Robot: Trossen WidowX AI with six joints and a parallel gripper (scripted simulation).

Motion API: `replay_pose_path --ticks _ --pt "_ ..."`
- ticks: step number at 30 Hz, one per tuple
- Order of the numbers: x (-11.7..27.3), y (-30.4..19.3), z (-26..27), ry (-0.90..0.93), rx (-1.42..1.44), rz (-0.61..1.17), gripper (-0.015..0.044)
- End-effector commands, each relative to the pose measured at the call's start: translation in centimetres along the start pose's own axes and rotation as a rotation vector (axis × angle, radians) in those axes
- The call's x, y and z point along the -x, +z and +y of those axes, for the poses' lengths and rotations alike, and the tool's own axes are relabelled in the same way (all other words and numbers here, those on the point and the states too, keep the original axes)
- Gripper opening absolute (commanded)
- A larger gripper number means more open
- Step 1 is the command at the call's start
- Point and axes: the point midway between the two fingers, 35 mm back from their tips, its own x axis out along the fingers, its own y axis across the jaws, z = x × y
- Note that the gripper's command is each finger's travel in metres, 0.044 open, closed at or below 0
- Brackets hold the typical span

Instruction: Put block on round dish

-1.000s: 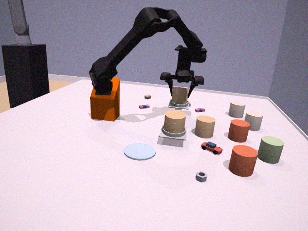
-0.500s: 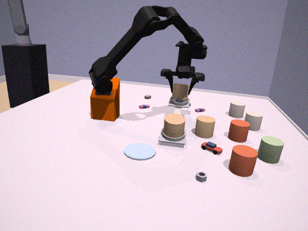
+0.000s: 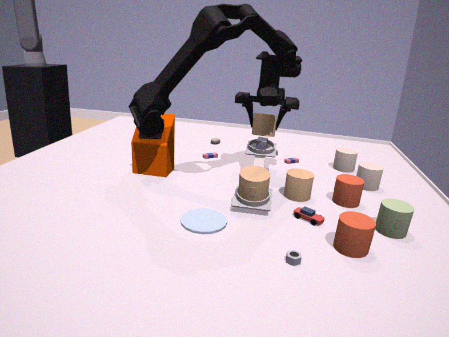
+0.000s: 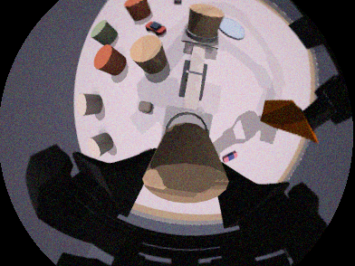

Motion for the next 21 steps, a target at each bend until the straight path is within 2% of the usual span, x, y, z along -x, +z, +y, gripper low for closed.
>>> replay_pose_path --ticks 1,21 --pt "1.3 0.0 0.3 0.016 -0.012 0.015 0.0" --pt "3.9 0.2 -0.1 0.015 -0.013 0.013 0.0"
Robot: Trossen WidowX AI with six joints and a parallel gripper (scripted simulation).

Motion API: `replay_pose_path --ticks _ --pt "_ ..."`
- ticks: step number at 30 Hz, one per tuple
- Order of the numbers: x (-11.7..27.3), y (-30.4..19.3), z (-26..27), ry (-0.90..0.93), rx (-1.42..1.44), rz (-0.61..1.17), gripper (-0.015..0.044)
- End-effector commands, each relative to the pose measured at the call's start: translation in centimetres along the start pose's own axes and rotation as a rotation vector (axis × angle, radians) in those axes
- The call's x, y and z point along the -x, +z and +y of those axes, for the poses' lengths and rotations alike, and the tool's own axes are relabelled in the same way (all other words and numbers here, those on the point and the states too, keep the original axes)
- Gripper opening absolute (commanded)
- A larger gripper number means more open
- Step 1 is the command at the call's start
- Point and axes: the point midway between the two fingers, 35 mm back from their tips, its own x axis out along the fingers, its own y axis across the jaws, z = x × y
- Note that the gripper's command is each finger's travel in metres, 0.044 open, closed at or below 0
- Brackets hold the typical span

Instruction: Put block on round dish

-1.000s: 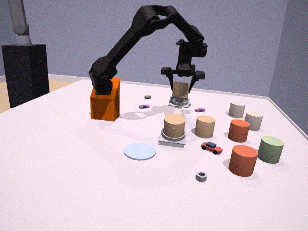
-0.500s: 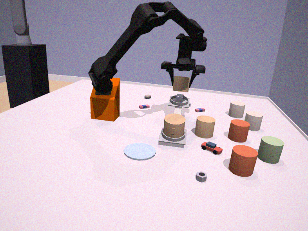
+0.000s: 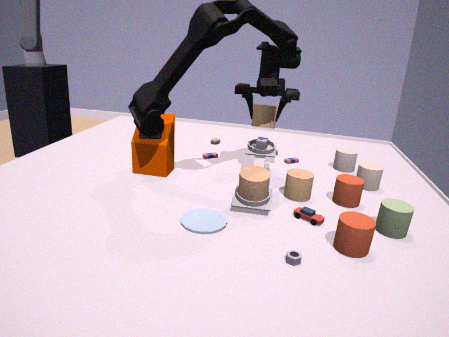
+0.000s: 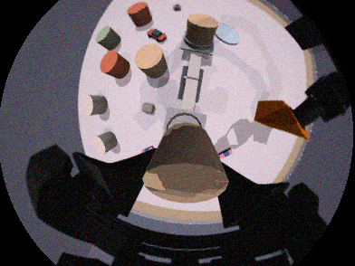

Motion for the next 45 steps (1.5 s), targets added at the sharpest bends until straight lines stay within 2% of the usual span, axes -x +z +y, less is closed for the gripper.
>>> replay_pose_path --ticks 1,45 --pt "1.42 -0.01 0.15 0.017 -0.011 0.016 0.0" --pt "1.29 0.09 -0.18 0.003 0.0 0.0 0.0"
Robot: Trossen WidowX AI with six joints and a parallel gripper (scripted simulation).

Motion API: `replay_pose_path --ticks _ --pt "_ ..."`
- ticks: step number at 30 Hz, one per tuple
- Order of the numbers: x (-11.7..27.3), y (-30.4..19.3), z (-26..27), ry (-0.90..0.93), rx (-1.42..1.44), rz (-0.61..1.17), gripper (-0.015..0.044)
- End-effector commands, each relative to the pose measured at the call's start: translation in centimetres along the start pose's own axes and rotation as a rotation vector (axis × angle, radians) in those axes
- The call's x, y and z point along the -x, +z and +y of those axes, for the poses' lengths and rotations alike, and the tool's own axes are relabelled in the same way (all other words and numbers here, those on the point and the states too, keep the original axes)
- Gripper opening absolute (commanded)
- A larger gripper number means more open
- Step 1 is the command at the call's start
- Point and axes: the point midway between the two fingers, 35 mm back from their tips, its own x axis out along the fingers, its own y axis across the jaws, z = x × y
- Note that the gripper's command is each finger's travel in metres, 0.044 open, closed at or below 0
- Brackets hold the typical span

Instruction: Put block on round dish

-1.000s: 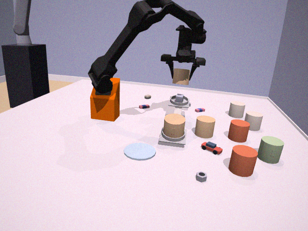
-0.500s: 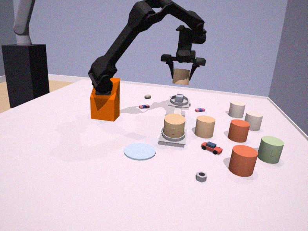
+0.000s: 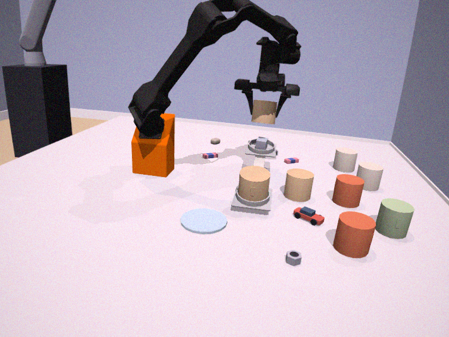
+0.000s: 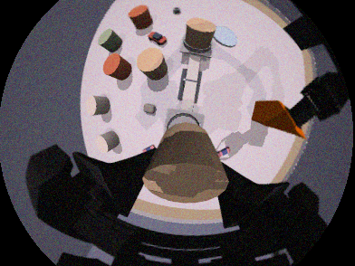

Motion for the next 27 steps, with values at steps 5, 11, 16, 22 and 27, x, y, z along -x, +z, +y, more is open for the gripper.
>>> replay_pose_path --ticks 5,11,16,22,27 --pt "0.0 0.0 0.0 0.001 0.001 0.0 0.0" --pt "0.0 0.0 0.0 0.001 0.001 0.0 0.0" --pt "0.0 0.0 0.0 0.001 0.001 0.0 0.0" --pt "-0.1 -0.2 -0.1 0.001 0.001 0.0 0.0" --pt "-2.6 -4.3 -2.1 0.006 -0.002 0.009 0.0"
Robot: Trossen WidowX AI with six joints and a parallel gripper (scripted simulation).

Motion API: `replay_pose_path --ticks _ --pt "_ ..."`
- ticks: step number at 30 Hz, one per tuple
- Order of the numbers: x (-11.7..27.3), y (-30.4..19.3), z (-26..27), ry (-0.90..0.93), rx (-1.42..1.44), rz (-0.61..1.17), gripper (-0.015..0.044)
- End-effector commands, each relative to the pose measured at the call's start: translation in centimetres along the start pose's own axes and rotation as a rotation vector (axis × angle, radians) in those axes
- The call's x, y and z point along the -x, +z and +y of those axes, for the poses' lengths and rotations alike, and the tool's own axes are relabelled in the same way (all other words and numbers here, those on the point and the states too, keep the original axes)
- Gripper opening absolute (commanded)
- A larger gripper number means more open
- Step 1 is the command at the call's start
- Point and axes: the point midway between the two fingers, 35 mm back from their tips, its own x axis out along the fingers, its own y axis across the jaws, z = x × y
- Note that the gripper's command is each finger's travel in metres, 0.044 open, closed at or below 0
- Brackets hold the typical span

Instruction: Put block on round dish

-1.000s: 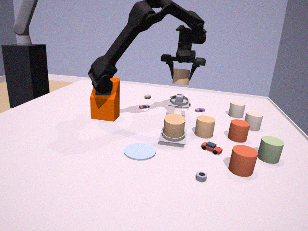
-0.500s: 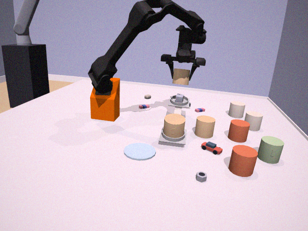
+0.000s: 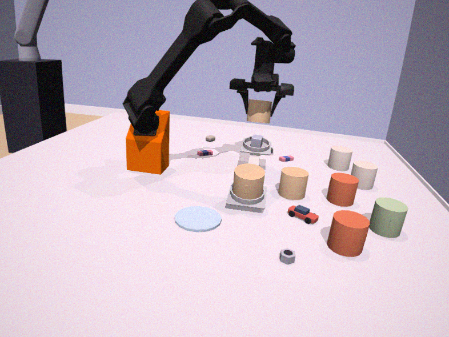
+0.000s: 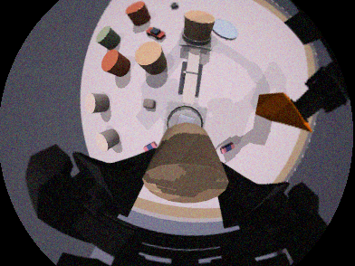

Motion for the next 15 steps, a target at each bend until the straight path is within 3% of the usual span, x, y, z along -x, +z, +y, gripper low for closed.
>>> replay_pose_path --ticks 1,9,15 --pt "-2.4 -3.7 -2.5 -0.003 0.018 -0.004 0.0" --pt "-7.6 -9.3 -7.4 0.003 0.012 0.006 0.0" --pt "-8.1 -9.6 -7.9 0.004 0.012 0.007 0.0"
